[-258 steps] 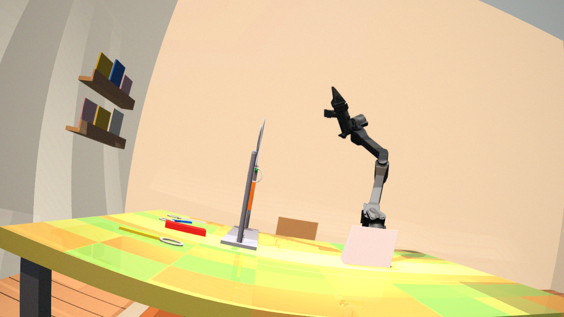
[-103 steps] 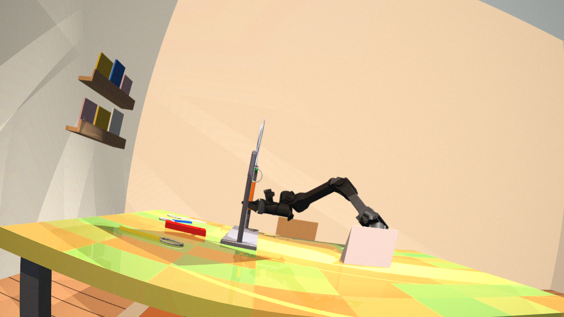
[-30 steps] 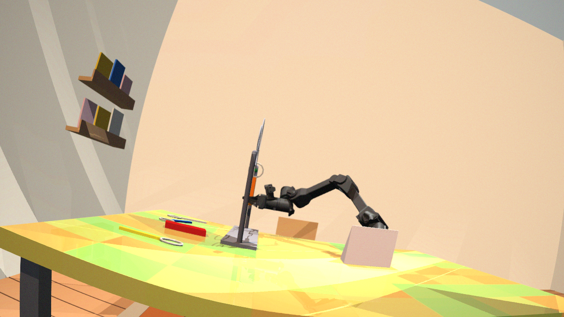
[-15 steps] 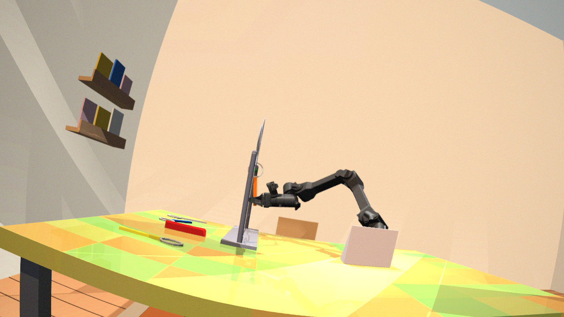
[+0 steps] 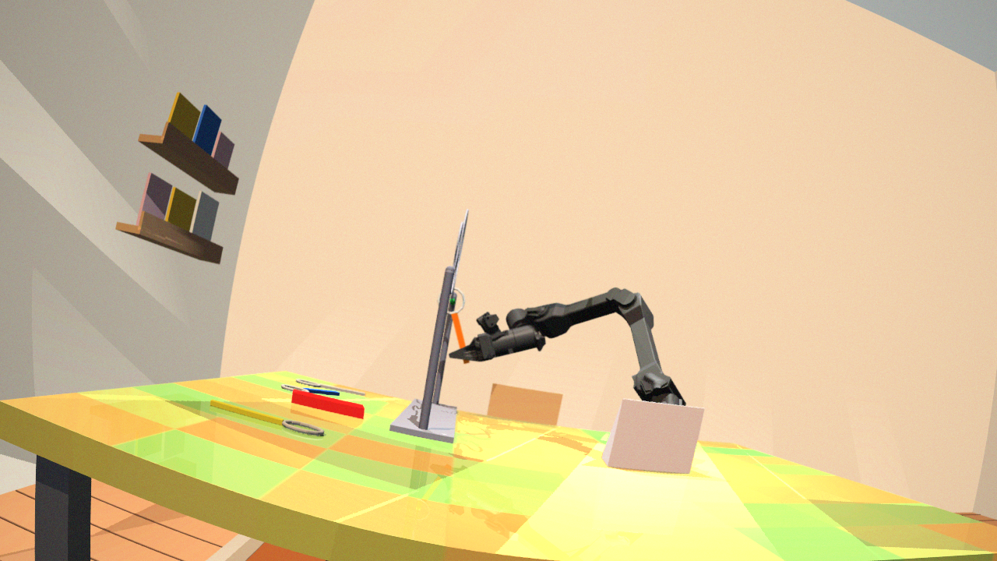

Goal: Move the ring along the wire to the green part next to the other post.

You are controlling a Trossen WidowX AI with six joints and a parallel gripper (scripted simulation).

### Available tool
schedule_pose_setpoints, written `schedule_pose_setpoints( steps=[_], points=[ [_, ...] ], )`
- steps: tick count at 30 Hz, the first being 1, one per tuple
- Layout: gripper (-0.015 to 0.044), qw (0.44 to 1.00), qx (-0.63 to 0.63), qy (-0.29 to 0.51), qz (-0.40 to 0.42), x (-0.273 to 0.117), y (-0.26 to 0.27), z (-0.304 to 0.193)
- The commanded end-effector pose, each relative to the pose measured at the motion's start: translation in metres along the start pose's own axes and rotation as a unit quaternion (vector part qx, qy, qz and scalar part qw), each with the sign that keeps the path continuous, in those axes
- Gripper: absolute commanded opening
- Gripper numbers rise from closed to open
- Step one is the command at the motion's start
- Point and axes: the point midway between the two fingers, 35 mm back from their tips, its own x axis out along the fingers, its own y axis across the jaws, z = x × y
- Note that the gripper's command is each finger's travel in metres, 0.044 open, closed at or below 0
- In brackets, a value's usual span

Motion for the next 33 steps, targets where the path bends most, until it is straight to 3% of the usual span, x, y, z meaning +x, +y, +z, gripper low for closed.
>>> schedule_pose_setpoints(
  steps=[1,33],
  points=[
    [-0.015,0.999,0.005,0.036,0.002,-0.011,0.005,0.001],
    [-0.015,0.964,0.235,0.049,0.119,-0.021,0.09,0.018]
  ],
)
